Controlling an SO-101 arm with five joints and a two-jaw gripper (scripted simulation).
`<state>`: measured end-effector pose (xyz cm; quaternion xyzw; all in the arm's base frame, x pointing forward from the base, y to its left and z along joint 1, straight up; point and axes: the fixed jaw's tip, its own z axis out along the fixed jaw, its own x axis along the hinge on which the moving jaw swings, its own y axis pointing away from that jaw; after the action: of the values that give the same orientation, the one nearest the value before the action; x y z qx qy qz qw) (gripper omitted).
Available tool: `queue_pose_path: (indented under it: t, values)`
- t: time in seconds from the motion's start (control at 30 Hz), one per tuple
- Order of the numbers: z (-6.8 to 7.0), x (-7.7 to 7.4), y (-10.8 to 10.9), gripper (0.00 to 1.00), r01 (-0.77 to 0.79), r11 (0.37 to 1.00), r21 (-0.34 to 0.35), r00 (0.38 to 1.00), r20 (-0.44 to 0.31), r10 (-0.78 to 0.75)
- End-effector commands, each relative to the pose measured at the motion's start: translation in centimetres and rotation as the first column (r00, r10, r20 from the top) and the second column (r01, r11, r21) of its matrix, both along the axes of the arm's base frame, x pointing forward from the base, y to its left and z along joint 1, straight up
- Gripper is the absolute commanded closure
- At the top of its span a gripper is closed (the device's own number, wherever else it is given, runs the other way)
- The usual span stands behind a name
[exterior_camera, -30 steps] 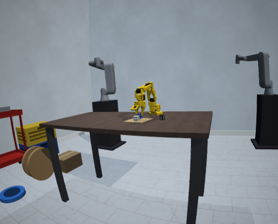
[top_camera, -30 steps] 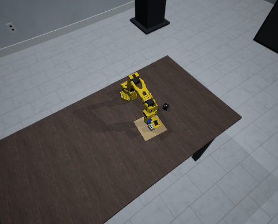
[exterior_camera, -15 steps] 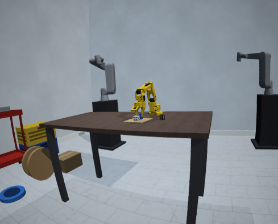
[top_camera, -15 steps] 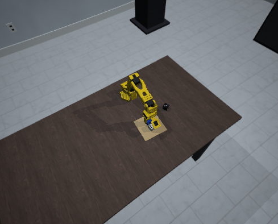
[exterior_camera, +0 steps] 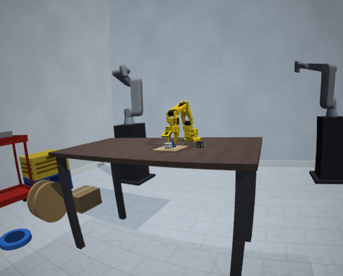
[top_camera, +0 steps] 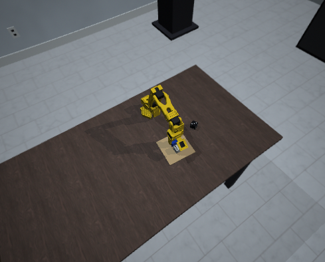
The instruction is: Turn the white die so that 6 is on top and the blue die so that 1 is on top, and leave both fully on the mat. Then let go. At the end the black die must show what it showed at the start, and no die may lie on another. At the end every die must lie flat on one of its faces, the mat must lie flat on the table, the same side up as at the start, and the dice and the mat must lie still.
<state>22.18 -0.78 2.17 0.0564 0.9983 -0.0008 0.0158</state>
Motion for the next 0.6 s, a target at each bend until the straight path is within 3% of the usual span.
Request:
queue_pose_path:
  t: [0.0, 0.33, 0.57]
  values:
    - [0.4, 0.33, 0.23, 1.0, -0.003, 1.0, 0.0, 1.0, 0.028, 0.003]
    - [0.4, 0.33, 0.23, 0.84, -0.003, 1.0, 0.0, 1.0, 0.028, 0.003]
    - [0.4, 0.33, 0.23, 0.83, -0.003, 1.0, 0.0, 1.0, 0.028, 0.003]
